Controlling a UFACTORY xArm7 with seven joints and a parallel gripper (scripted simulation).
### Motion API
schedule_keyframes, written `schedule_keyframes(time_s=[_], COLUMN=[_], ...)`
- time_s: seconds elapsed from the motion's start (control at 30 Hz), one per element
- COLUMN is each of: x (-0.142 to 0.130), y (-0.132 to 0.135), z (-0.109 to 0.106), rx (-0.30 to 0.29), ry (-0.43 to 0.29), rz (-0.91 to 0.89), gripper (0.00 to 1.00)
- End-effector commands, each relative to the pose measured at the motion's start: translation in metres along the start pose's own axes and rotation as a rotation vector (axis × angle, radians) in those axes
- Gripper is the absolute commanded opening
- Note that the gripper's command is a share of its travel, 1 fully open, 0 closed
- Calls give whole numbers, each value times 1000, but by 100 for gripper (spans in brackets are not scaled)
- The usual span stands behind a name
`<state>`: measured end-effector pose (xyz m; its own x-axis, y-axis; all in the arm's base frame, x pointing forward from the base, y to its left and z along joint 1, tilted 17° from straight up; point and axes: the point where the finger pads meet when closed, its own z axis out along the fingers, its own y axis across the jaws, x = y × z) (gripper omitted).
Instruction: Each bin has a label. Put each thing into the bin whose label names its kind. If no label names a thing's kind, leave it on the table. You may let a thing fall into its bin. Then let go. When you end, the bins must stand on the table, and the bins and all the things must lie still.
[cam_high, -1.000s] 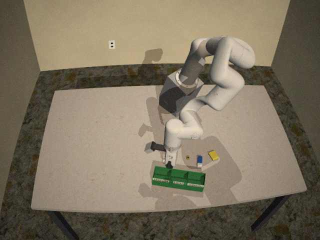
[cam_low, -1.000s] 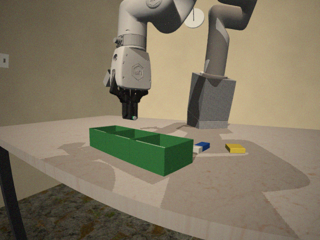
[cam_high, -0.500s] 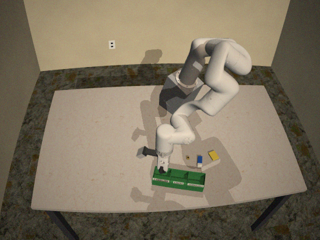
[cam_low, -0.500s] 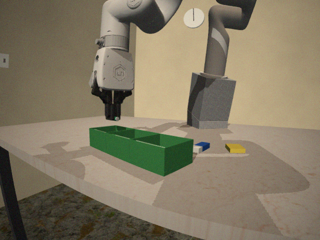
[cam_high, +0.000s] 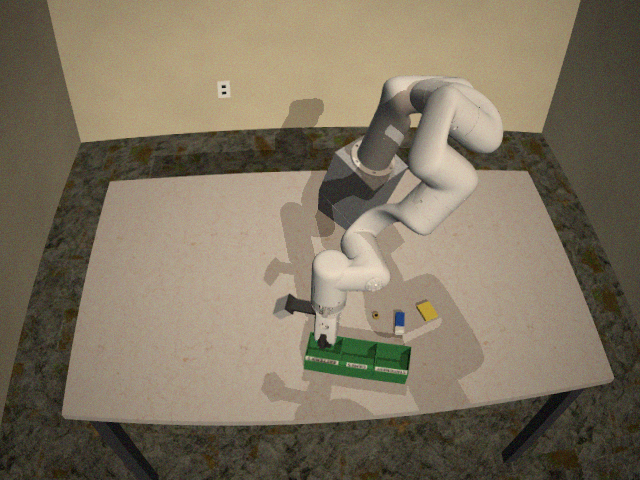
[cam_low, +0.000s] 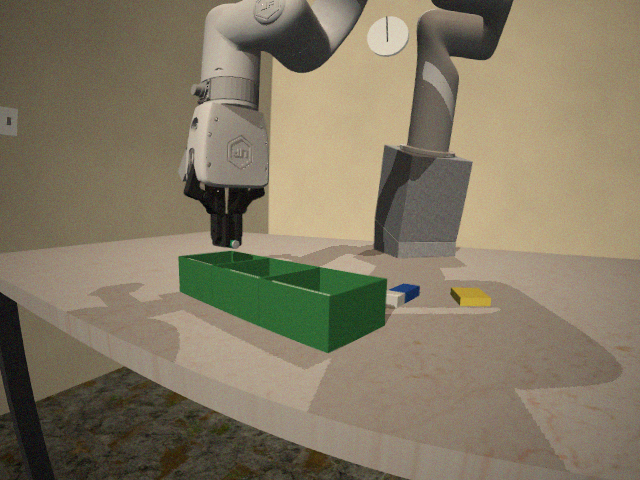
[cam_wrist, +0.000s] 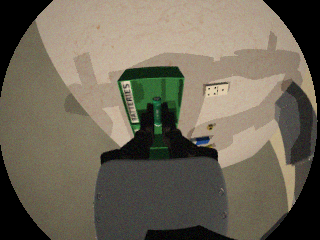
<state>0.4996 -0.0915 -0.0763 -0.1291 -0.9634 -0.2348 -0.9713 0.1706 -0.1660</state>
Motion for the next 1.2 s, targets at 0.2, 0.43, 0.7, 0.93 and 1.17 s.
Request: schedule_keyframes(time_s=[0.2, 0.43, 0.7, 0.93, 1.17], x=[1, 1, 1, 1, 0], y=[-2, -2, -2, -2, -1], z=[18, 28, 42, 42, 42], rx=[4, 4, 4, 4, 4], ry=[1, 1, 1, 1, 1], rz=[1, 0, 0, 0, 0], gripper=[0, 0, 0, 0, 23])
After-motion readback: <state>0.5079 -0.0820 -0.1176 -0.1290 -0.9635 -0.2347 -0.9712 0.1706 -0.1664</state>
